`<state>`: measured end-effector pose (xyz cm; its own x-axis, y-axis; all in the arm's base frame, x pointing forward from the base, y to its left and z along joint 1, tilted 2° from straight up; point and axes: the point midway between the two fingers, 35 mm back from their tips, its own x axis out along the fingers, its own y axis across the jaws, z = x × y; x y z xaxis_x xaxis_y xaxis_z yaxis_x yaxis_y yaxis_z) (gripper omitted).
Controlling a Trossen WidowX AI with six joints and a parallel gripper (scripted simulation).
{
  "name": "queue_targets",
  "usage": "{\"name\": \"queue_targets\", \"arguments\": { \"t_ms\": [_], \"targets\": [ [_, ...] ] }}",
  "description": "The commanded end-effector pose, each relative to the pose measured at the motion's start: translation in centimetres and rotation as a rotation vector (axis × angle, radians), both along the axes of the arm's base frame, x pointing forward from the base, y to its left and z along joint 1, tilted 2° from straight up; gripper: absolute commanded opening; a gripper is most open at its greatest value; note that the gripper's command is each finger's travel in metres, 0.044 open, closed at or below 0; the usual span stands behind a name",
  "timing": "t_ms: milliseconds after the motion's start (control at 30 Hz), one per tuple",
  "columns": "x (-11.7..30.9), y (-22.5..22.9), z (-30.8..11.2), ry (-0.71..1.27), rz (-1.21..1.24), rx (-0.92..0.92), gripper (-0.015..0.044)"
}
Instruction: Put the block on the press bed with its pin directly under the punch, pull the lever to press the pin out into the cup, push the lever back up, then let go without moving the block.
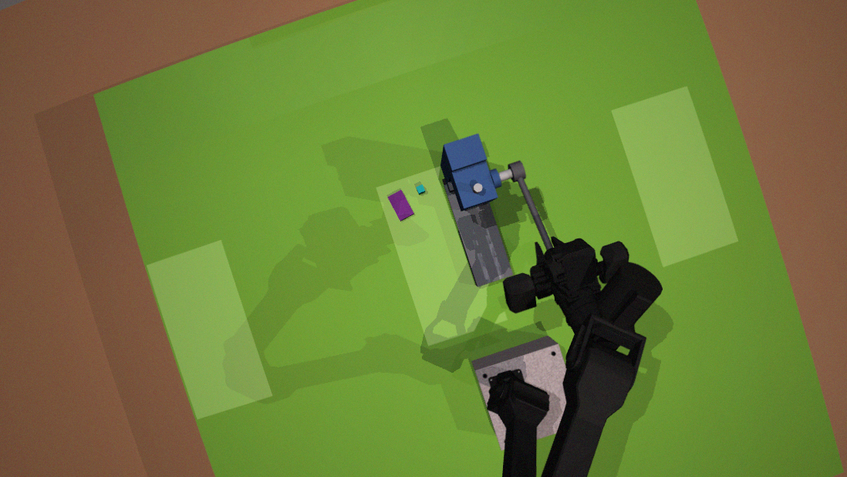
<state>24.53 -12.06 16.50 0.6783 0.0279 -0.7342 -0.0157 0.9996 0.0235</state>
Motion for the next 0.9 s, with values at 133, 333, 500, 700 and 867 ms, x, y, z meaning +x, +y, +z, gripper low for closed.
{"name": "queue_targets", "arguments": {
  "t_ms": [133,333,500,700,867],
  "targets": [
    [0.9,0.0,1.9,-0.023,0.005,-0.006,0.0000],
    [1.3,0.0,2.6,-0.023,0.005,-0.006,0.0000],
    [1.7,0.0,3.1,-0.023,0.005,-0.006,0.0000],
    [2.2,0.0,3.8,-0.024,0.005,-0.006,0.0000],
    [2.7,0.0,4.3,-0.024,0.005,-0.006,0.0000]
  ]
}}
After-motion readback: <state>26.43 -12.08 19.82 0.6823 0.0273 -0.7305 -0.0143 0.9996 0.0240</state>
